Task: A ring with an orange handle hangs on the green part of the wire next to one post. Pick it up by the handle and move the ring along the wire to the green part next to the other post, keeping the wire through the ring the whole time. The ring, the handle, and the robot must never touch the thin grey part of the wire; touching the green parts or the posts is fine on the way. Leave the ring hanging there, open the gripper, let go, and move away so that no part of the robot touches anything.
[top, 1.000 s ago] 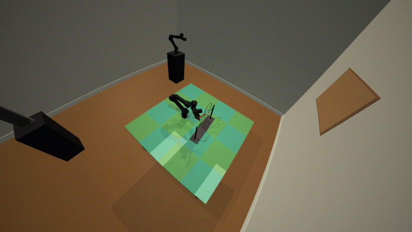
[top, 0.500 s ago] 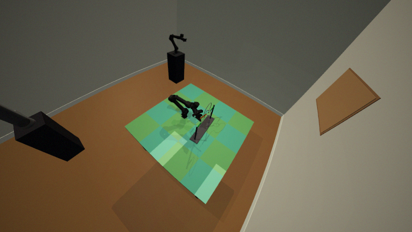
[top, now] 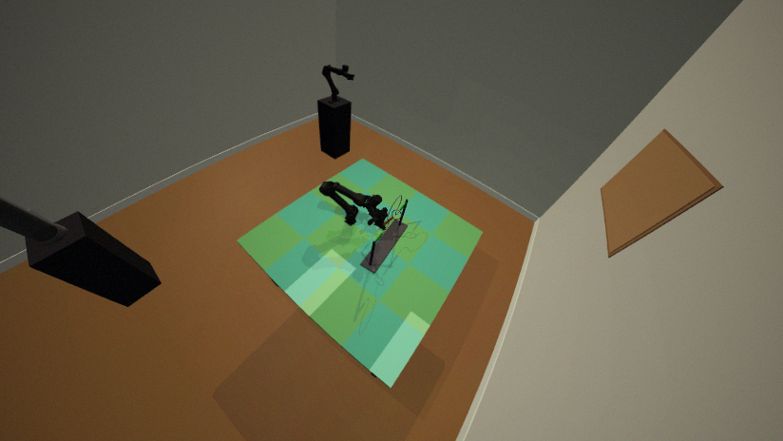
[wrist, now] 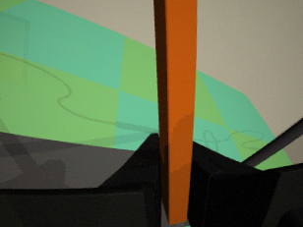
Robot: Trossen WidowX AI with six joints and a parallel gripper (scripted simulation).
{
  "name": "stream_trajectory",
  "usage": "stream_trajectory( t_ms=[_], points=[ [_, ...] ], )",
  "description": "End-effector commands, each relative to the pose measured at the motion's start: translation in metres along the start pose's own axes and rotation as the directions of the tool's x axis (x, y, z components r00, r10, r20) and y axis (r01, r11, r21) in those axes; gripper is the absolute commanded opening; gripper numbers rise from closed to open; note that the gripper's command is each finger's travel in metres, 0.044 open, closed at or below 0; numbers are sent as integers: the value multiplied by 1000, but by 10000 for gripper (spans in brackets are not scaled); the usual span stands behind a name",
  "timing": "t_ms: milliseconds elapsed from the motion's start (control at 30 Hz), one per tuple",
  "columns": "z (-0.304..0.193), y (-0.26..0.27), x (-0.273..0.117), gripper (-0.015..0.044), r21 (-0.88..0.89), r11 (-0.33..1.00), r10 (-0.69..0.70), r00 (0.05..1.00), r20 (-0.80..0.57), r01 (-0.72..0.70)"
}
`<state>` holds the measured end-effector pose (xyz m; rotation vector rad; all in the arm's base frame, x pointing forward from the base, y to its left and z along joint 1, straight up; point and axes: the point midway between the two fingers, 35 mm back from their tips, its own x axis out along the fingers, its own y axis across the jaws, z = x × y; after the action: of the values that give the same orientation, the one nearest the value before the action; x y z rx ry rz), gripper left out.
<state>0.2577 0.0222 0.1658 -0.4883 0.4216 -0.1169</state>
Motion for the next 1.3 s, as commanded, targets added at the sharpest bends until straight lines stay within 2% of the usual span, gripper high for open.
stream_trajectory(
  t_ms=[0,533,1267],
  points=[
    [0,13,-2,-150,79,996,37,999,-11,-36],
    [10,60,-13,-150,318,935,170,985,-12,-157],
    [22,90,-23,-150,396,898,212,977,-3,-194]
  ],
)
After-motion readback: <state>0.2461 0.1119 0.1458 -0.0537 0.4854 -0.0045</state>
